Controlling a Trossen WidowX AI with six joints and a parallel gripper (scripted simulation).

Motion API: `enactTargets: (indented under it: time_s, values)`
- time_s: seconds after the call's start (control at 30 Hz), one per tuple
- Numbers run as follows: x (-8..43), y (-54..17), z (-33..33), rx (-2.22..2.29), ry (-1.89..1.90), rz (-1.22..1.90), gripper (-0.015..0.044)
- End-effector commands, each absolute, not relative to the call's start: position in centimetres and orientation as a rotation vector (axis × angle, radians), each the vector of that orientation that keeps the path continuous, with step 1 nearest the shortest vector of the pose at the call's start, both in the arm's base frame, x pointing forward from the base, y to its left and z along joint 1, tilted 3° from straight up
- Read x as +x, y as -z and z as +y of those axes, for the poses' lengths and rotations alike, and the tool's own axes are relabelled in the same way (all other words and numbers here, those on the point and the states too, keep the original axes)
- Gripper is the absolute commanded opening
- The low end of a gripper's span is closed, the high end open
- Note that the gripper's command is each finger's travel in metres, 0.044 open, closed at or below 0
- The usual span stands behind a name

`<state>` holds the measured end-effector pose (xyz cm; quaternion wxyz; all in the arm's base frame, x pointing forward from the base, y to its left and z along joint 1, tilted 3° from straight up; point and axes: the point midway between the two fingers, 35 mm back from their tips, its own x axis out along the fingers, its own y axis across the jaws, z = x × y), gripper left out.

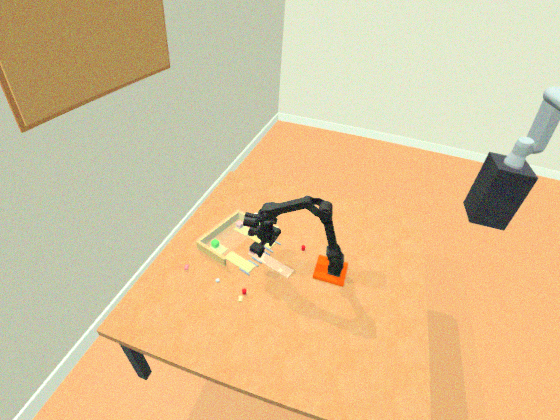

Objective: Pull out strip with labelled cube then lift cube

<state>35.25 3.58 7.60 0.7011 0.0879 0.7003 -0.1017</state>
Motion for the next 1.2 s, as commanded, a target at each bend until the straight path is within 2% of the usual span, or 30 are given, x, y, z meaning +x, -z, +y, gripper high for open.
enactTargets:
  time_s: [0.0,0.57,0.8,1.17]
  values:
    - [36.7,-7.8,3.0,0.188,0.225,1.561,0.044]
    - [42.3,-8.5,0.8,0.187,0.226,1.555,0.044]
    - [42.4,-7.6,0.8,0.187,0.226,1.555,0.0256]
    - [42.5,-5.8,0.8,0.187,0.226,1.555,0.025]
